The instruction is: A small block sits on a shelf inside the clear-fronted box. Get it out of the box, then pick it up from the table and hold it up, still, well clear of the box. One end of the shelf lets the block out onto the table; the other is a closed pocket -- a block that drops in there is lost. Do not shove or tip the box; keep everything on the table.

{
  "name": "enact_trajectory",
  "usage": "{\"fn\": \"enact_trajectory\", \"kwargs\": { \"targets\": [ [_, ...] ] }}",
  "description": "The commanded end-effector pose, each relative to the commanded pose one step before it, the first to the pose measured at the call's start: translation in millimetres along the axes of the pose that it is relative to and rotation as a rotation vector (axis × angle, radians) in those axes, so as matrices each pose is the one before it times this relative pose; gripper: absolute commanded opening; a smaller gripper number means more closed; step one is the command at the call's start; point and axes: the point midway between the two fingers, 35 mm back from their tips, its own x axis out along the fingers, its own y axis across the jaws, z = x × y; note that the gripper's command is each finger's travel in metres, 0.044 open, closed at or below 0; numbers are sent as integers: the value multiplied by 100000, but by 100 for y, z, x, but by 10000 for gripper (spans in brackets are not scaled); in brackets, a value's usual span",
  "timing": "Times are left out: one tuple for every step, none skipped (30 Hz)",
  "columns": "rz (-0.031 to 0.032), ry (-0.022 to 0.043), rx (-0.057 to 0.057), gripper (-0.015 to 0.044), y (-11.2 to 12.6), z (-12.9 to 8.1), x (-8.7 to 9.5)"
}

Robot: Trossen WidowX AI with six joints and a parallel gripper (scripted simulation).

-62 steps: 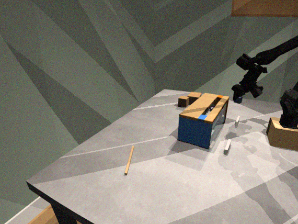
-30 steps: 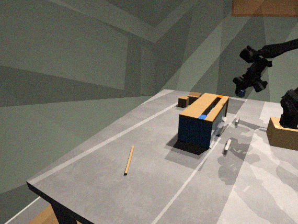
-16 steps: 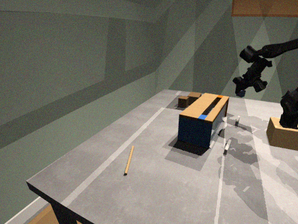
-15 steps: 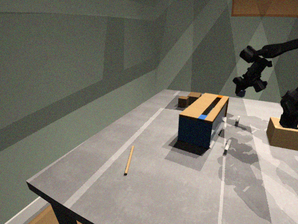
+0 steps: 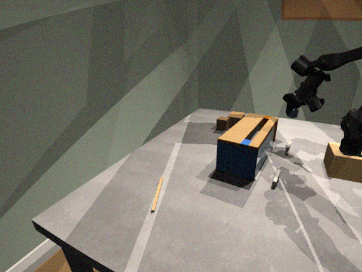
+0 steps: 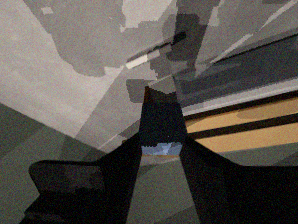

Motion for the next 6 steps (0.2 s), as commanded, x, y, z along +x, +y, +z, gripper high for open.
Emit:
{"fn": "enact_trajectory", "kwargs": {
  "targets": [
    [268,213,294,0,25,-89,-91],
    [0,0,0,0,0,0,0],
    [0,0,0,0,0,0,0],
    [0,0,0,0,0,0,0],
    [0,0,0,0,0,0,0],
    [0,0,0,0,0,0,0]
  ]
}}
